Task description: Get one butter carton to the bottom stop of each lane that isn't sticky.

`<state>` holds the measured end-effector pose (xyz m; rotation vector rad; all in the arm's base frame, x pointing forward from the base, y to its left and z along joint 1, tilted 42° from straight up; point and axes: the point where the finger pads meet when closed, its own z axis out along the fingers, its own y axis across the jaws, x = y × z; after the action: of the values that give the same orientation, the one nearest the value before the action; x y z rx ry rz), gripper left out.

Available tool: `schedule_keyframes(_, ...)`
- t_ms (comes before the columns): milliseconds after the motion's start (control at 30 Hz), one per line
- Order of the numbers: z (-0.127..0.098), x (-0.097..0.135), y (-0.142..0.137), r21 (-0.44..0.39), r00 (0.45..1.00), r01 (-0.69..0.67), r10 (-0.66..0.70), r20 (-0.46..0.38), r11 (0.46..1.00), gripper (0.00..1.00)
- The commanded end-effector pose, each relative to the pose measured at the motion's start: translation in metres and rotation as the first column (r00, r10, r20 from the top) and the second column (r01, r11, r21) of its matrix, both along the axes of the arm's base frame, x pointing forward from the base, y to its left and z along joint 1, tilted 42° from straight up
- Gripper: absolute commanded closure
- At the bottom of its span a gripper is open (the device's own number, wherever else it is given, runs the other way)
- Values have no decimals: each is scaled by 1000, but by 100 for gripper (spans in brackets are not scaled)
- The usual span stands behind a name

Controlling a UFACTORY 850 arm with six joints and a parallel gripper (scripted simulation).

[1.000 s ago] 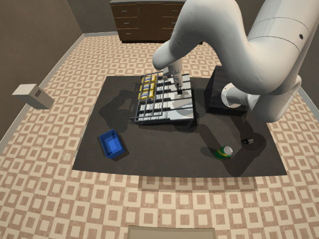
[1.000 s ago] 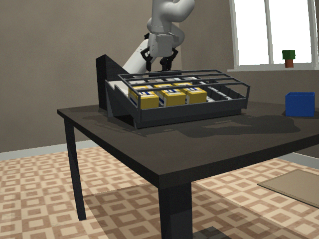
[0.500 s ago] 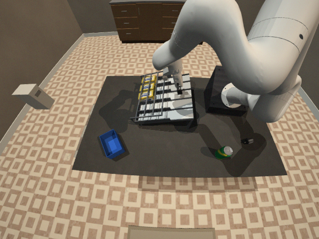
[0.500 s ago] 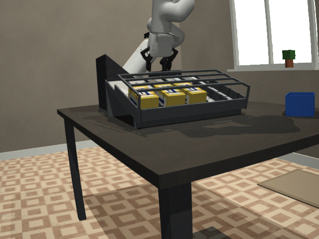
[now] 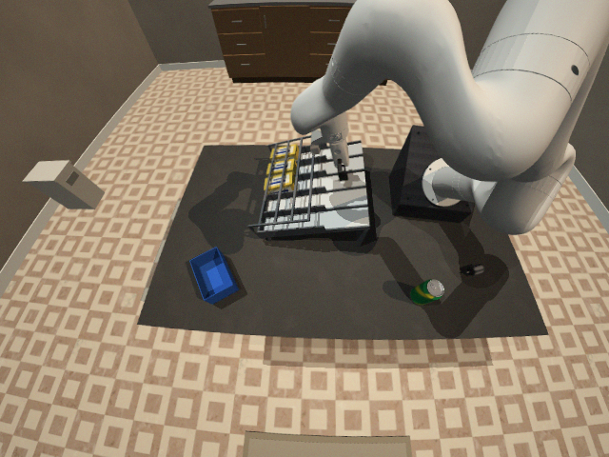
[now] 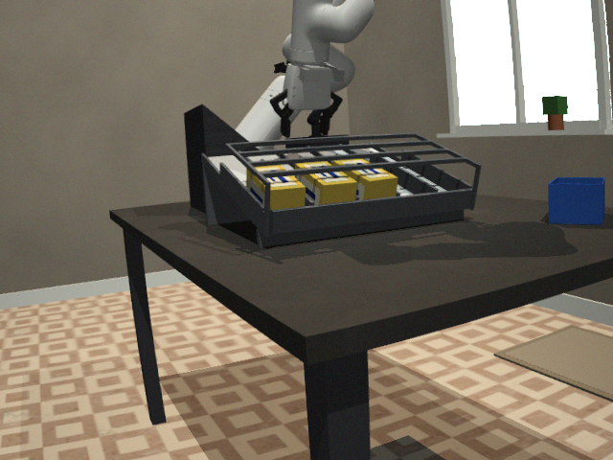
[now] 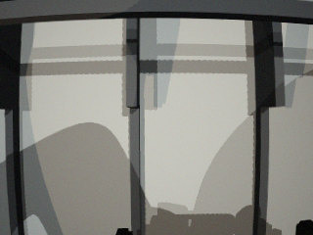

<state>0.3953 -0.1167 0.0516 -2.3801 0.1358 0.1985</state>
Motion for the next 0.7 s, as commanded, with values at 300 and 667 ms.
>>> schedule_keyframes(300,-20,-2,19,-1,1000,1,-1,1,1000,0)
schedule_keyframes(667,-20,-2,19,-1,1000,1,-1,1,1000,0)
